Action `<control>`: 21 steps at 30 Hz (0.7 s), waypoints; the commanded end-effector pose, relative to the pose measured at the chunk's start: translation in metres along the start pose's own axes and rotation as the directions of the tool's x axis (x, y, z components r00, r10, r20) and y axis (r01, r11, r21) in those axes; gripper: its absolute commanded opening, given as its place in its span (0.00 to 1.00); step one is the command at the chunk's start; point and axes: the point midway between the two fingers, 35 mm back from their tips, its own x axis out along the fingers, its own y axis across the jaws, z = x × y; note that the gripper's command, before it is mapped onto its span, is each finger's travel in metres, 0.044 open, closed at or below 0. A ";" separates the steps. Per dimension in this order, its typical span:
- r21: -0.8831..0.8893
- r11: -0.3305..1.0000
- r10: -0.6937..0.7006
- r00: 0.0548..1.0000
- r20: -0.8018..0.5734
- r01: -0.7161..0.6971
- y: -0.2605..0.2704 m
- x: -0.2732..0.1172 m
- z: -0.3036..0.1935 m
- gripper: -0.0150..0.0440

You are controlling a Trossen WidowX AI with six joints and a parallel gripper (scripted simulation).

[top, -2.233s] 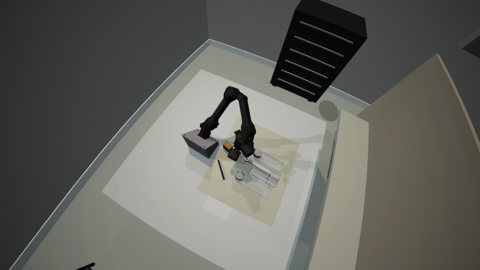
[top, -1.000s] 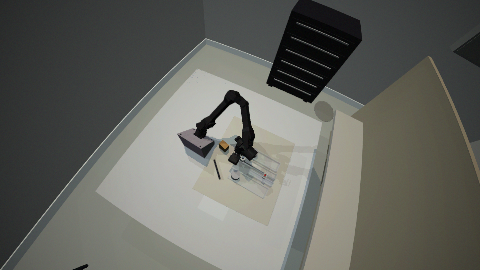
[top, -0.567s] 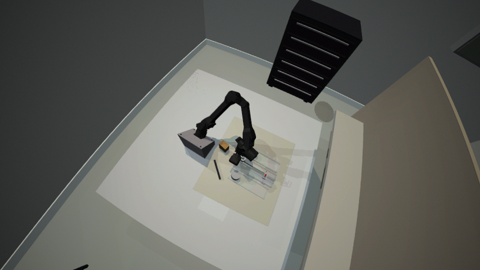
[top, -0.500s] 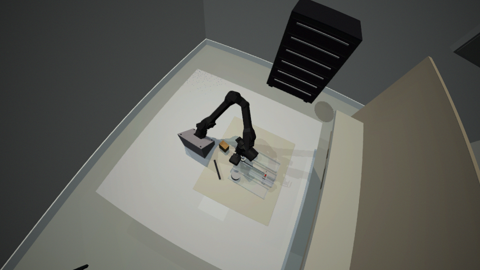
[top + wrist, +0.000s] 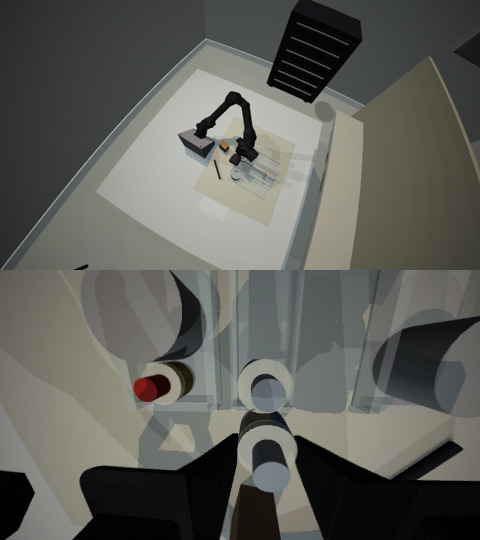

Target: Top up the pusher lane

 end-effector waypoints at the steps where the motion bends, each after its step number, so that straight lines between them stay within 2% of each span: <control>1: -0.012 1.000 0.000 1.000 0.020 0.000 0.002 -0.002 0.009 0.25; 21: -0.012 1.000 0.001 1.000 0.020 0.000 0.002 -0.003 0.017 0.25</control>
